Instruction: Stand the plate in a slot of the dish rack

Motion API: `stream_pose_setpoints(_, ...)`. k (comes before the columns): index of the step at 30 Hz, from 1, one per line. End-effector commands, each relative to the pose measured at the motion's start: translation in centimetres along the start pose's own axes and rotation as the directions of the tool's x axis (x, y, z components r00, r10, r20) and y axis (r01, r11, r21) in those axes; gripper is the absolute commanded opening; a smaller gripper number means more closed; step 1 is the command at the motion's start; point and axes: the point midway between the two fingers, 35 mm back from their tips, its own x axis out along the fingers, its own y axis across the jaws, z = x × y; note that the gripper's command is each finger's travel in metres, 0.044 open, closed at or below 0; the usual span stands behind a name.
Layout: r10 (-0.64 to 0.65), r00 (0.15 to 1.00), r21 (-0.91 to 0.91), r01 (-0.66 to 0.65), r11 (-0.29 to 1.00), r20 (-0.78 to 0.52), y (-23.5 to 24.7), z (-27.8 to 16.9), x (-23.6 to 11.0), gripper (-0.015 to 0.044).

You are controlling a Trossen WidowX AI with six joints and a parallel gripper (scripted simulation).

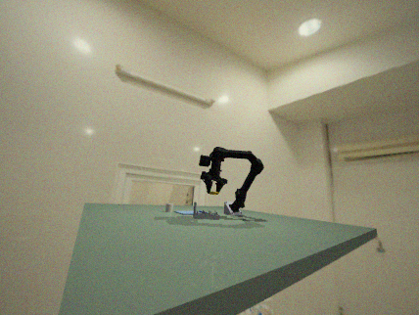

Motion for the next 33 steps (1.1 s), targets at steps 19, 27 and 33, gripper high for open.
stream_pose_setpoints(19, 0.016, 1.0, 0.607, -0.005, 0.795, -0.013, -2.7, -6.9, 0.7, 0.0)
stream_pose_setpoints(27, -0.045, 0.998, 0.574, 0.011, 0.819, 0.045, -3.4, -6.6, 1.8, 0.0)
stream_pose_setpoints(33, -0.133, 0.979, 0.513, 0.036, 0.857, 0.154, -4.5, -6.0, 3.3, 0.0)
